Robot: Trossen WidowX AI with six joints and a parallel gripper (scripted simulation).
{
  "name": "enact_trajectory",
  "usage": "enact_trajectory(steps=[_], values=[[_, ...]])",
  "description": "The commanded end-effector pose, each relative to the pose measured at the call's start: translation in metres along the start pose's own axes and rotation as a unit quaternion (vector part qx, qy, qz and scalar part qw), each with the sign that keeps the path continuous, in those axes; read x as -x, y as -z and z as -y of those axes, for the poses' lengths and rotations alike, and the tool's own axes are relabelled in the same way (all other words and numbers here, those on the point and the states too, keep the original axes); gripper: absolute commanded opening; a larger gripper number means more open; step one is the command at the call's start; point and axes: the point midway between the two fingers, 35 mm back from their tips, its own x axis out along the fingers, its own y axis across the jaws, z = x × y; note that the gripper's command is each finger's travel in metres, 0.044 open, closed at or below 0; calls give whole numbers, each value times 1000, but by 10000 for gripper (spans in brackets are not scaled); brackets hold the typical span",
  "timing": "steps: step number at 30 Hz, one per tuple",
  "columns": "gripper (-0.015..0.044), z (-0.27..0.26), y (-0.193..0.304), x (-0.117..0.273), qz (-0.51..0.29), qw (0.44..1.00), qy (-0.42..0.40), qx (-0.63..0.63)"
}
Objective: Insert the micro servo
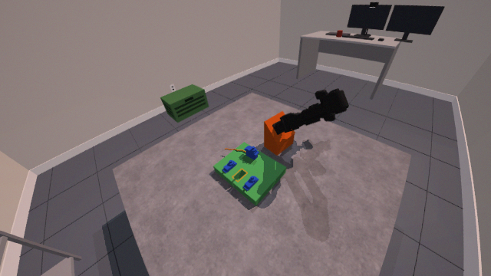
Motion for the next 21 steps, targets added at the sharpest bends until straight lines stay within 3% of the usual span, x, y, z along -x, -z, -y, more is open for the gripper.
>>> enact_trajectory(steps=[1,21], values=[[426,0,0,0,0,1000,0,0],[440,-51,26,-3,-33,993,-79,-85]])
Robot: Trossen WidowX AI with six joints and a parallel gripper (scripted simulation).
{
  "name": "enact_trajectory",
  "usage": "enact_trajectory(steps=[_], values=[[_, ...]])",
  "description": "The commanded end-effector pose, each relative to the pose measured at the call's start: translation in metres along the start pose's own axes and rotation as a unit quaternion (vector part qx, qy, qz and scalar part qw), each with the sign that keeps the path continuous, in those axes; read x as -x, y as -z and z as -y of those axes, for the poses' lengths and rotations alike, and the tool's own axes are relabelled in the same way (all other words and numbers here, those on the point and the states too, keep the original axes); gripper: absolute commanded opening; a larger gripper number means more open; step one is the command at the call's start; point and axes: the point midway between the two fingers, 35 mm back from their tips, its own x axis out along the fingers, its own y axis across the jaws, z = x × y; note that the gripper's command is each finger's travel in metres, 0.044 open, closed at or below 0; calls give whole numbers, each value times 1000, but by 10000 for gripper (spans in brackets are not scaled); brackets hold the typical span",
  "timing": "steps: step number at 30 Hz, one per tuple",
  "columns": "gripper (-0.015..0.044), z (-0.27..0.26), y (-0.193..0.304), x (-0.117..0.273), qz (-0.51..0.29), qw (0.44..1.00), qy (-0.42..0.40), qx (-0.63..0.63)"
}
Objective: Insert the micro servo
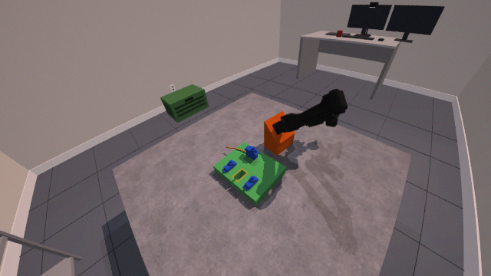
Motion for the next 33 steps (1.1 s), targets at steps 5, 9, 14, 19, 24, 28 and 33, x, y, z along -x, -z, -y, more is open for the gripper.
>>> enact_trajectory(steps=[5,9,14,19,24,28,33], values=[[440,-25,22,-3,-27,998,-41,-45],[440,-38,31,-3,-40,995,-61,-69],[440,-52,43,-2,-55,991,-81,-94],[440,-65,53,0,-71,986,-100,-117],[440,-78,64,4,-87,979,-119,-141],[440,-90,73,9,-101,973,-135,-160],[440,-104,84,17,-119,964,-154,-183]])
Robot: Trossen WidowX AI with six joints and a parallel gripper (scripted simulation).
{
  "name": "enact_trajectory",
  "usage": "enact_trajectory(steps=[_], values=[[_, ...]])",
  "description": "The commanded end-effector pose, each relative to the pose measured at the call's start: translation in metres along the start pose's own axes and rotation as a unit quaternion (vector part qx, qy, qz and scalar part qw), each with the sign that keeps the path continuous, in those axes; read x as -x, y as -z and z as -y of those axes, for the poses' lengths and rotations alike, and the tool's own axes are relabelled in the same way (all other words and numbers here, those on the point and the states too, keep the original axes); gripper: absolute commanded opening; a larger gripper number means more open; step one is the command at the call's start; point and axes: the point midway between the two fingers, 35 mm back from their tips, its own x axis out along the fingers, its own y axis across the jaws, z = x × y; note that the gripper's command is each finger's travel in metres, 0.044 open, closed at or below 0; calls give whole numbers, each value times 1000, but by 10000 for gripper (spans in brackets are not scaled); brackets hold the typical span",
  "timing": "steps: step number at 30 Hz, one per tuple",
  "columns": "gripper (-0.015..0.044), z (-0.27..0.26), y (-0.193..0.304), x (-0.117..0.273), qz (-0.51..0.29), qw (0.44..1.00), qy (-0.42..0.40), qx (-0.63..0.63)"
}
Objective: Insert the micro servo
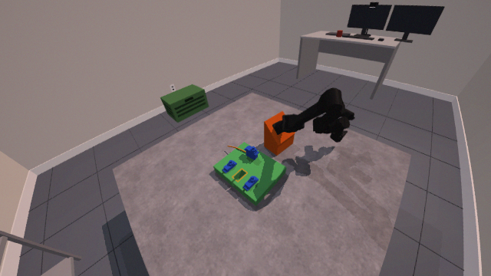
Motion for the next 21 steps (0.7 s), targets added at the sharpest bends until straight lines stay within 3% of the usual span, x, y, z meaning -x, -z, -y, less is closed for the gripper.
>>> enact_trajectory(steps=[1,21], values=[[440,-7,15,0,-19,1000,-14,-19],[440,-44,76,15,-98,986,-76,-111]])
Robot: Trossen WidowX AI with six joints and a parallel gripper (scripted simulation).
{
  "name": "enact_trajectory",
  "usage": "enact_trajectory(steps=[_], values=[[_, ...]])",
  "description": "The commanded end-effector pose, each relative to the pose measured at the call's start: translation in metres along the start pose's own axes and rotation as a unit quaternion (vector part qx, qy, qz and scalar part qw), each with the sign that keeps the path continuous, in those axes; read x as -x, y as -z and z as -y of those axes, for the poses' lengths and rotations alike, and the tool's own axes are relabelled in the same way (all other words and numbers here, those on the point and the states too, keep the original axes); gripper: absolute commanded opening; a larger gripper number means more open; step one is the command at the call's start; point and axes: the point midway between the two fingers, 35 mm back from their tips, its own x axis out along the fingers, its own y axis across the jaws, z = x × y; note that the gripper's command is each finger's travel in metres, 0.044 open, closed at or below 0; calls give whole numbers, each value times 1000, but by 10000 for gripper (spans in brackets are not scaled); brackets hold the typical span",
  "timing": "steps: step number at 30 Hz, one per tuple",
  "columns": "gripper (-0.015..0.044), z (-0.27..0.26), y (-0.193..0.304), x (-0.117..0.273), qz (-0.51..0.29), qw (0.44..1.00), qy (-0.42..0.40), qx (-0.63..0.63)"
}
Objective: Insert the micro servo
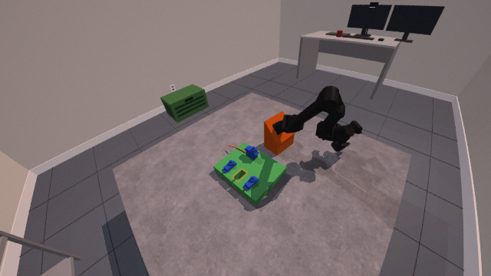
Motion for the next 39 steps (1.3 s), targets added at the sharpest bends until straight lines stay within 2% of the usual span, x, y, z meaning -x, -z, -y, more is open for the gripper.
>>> enact_trajectory(steps=[1,39], values=[[440,-3,17,1,-22,1000,-10,-19],[440,-44,149,50,-204,956,-81,-193]])
